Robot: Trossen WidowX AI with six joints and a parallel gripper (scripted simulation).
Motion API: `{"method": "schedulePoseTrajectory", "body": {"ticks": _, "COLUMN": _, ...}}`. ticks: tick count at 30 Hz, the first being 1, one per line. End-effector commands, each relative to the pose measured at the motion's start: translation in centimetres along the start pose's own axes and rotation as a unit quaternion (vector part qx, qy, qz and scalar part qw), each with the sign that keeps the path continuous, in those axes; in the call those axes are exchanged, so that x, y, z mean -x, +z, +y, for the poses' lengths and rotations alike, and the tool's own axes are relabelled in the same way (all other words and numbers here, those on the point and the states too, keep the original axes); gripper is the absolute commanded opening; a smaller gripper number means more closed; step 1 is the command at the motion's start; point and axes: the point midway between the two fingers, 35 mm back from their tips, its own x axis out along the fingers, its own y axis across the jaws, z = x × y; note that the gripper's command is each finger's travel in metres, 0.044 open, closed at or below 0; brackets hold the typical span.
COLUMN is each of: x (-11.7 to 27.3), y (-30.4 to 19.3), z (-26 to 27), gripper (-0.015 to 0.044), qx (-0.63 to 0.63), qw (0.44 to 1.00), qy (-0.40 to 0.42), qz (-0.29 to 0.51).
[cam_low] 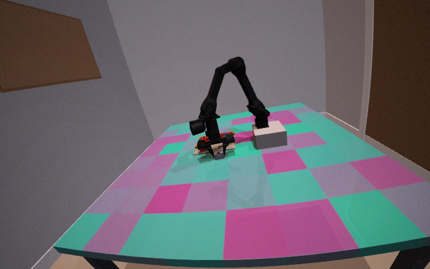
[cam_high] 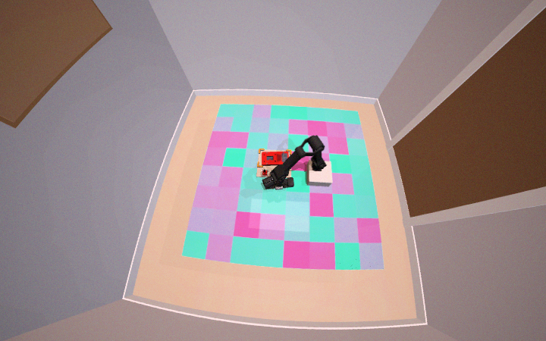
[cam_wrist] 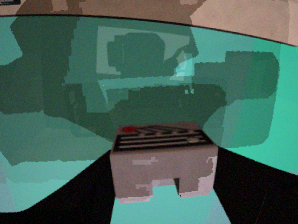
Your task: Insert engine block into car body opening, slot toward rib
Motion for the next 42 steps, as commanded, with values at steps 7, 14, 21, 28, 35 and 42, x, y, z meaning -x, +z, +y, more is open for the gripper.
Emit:
{"method": "schedulePoseTrajectory", "body": {"ticks": 7, "x": 1.8, "y": -0.2, "z": 0.3, "gripper": 0.0000, "qx": -0.001, "qw": 1.000, "qy": 0.000, "qz": 0.002}}
{"method": "schedulePoseTrajectory", "body": {"ticks": 14, "x": 3.9, "y": -0.4, "z": 0.6, "gripper": 0.0000, "qx": -0.001, "qw": 1.000, "qy": 0.000, "qz": 0.002}}
{"method": "schedulePoseTrajectory", "body": {"ticks": 21, "x": 6.0, "y": -0.5, "z": 0.7, "gripper": 0.0000, "qx": -0.001, "qw": 1.000, "qy": 0.000, "qz": 0.002}}
{"method": "schedulePoseTrajectory", "body": {"ticks": 28, "x": 8.2, "y": -0.5, "z": 0.6, "gripper": 0.0000, "qx": -0.001, "qw": 1.000, "qy": 0.000, "qz": 0.002}}
{"method": "schedulePoseTrajectory", "body": {"ticks": 35, "x": 10.4, "y": -0.5, "z": 0.3, "gripper": 0.0000, "qx": -0.001, "qw": 1.000, "qy": 0.000, "qz": 0.002}}
{"method": "schedulePoseTrajectory", "body": {"ticks": 42, "x": 12.6, "y": -0.4, "z": -0.1, "gripper": 0.0000, "qx": -0.001, "qw": 1.000, "qy": 0.000, "qz": 0.002}}
